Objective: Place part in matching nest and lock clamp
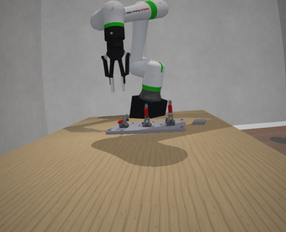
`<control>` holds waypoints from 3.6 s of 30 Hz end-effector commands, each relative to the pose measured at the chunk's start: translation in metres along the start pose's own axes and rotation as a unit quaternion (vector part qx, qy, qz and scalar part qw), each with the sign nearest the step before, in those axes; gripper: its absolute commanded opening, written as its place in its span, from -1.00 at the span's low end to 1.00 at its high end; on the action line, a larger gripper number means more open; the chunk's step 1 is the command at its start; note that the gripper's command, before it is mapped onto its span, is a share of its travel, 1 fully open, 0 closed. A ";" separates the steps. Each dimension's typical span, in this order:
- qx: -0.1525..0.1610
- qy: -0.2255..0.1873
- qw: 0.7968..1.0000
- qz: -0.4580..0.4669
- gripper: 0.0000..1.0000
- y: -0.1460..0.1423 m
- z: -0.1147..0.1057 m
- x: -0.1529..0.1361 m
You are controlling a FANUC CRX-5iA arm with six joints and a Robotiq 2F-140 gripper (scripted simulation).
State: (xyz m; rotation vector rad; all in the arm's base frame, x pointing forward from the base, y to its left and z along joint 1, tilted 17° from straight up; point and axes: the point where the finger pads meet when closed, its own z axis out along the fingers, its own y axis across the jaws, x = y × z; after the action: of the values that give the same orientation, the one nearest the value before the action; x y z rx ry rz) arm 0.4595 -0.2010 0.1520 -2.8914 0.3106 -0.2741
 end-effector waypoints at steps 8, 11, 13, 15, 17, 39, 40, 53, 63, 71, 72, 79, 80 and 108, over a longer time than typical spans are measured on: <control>0.000 0.000 1.000 0.000 -0.44 0.000 0.003 0.002; 0.000 0.000 1.000 0.000 -0.44 0.000 0.005 0.002; 0.000 0.000 1.000 0.000 -0.44 0.000 0.008 0.002; 0.000 0.000 1.000 0.000 -0.44 0.000 0.014 0.002; 0.000 0.000 1.000 0.000 -0.44 0.000 0.020 0.002; 0.000 0.000 1.000 0.000 -0.44 0.000 0.100 0.002; 0.000 0.000 1.000 0.000 -0.44 0.000 0.102 0.002; 0.000 0.000 1.000 0.000 -0.44 0.000 0.111 0.002; 0.000 0.000 1.000 0.000 -0.44 0.000 0.111 0.002; 0.000 0.000 1.000 0.000 -0.44 0.000 0.113 0.002; 0.000 0.000 1.000 0.000 -0.44 0.000 0.114 0.002; 0.000 0.000 1.000 0.000 -0.44 0.000 0.126 0.002; 0.000 0.000 1.000 0.000 -0.44 0.000 0.129 0.002; 0.000 0.000 1.000 0.000 -1.00 0.000 0.147 0.002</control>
State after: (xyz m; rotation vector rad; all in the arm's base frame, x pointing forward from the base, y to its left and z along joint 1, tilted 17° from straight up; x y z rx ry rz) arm 0.4917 -0.1726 0.0112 -2.8914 0.3106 -0.2732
